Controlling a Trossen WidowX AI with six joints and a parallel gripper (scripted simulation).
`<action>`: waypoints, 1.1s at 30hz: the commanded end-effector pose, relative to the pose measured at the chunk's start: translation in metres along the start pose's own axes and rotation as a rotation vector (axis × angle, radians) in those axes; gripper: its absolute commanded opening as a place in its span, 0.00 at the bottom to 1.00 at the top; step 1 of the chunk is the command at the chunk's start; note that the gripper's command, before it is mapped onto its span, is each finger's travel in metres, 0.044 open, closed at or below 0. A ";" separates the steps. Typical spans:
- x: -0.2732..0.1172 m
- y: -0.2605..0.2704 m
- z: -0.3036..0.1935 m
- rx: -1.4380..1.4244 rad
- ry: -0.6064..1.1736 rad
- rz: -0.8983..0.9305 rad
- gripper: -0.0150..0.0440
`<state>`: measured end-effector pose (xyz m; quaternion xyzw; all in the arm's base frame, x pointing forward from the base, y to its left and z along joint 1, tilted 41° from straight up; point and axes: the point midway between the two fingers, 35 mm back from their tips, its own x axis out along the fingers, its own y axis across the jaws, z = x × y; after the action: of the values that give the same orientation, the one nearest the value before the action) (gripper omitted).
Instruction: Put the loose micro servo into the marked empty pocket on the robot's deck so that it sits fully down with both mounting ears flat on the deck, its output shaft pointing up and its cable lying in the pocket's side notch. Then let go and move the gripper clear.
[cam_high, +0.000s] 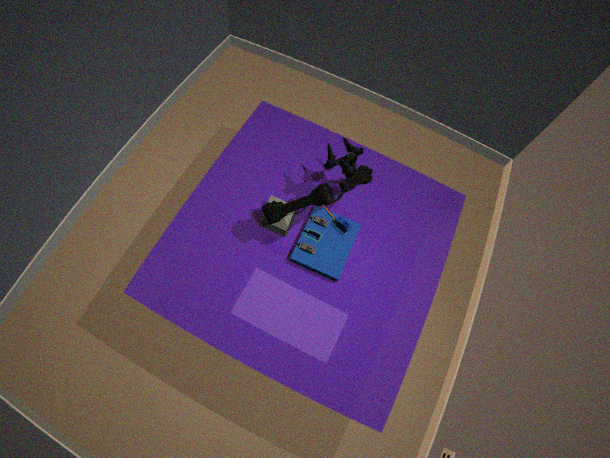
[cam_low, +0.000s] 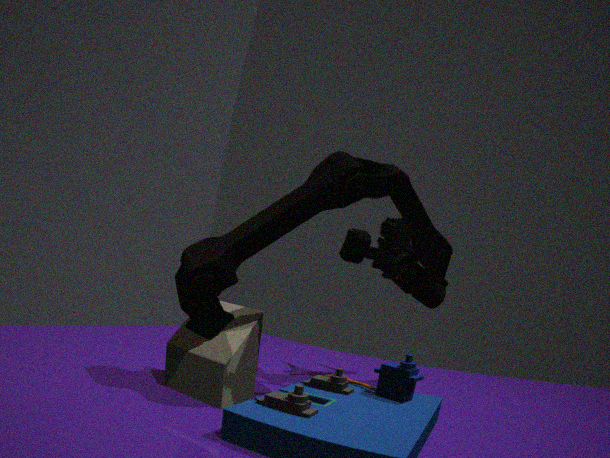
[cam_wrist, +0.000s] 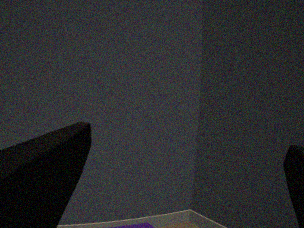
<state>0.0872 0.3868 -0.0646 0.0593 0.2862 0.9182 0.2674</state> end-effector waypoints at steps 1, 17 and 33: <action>0.000 0.000 0.000 0.004 0.003 0.001 0.98; -0.015 0.015 -0.020 0.321 0.251 0.004 1.00; -0.042 0.029 -0.040 0.674 0.525 -0.123 1.00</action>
<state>0.0971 0.3320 -0.0785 -0.0967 0.6064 0.7626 0.2035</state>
